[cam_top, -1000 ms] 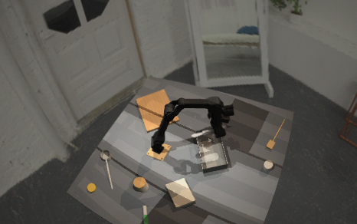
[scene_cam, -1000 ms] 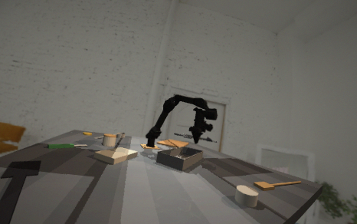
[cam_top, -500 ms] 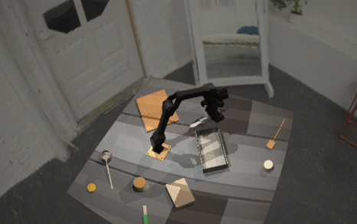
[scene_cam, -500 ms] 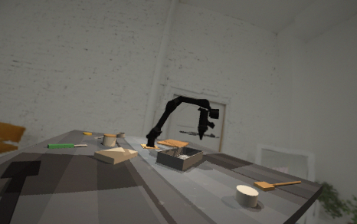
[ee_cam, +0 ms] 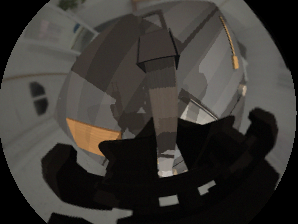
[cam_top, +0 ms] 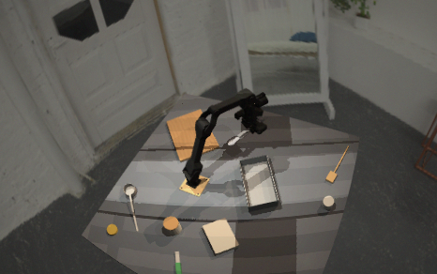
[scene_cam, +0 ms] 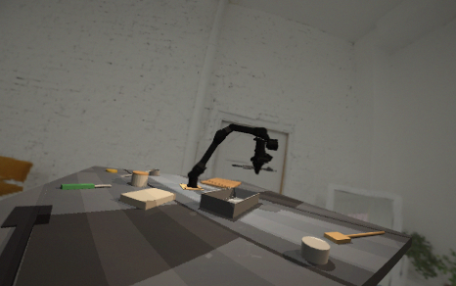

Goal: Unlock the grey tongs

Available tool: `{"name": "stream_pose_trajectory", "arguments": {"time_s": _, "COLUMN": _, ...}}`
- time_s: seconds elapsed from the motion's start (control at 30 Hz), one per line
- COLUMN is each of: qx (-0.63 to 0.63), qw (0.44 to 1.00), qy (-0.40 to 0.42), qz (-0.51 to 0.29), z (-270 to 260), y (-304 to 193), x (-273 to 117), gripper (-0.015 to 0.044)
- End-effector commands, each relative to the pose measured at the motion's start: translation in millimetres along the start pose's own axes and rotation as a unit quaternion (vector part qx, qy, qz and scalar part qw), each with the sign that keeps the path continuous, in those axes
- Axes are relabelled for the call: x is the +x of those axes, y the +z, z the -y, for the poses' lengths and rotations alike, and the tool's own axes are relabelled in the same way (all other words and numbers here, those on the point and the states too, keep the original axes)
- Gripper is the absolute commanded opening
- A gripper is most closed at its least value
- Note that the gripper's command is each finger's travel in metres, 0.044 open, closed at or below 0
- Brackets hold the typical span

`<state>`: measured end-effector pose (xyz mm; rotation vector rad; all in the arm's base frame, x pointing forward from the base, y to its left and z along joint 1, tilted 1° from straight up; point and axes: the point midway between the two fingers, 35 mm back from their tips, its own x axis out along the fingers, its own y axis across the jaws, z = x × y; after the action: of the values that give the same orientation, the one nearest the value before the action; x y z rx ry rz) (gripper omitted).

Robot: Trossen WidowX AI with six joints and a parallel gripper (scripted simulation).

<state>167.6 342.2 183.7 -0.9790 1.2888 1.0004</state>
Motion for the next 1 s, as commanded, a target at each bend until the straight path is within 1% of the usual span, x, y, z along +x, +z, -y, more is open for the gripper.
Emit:
{"name": "stream_pose_trajectory", "arguments": {"time_s": 0.0, "qx": -0.032, "qw": 0.999, "qy": -0.002, "qz": 0.002, "z": -23, "y": 4, "x": -5, "gripper": -0.015}}
{"name": "stream_pose_trajectory", "arguments": {"time_s": 0.23, "qx": -0.095, "qw": 0.996, "qy": 0.0, "qz": 0.0, "z": -68, "y": 4, "x": -13, "gripper": -0.015}}
{"name": "stream_pose_trajectory", "arguments": {"time_s": 0.5, "qx": -0.122, "qw": 0.993, "qy": 0.001, "qz": 0.001, "z": -88, "y": 3, "x": -14, "gripper": -0.015}}
{"name": "stream_pose_trajectory", "arguments": {"time_s": 0.97, "qx": -0.247, "qw": 0.969, "qy": 0.007, "qz": 0.002, "z": -178, "y": -14, "x": -15, "gripper": -0.015}}
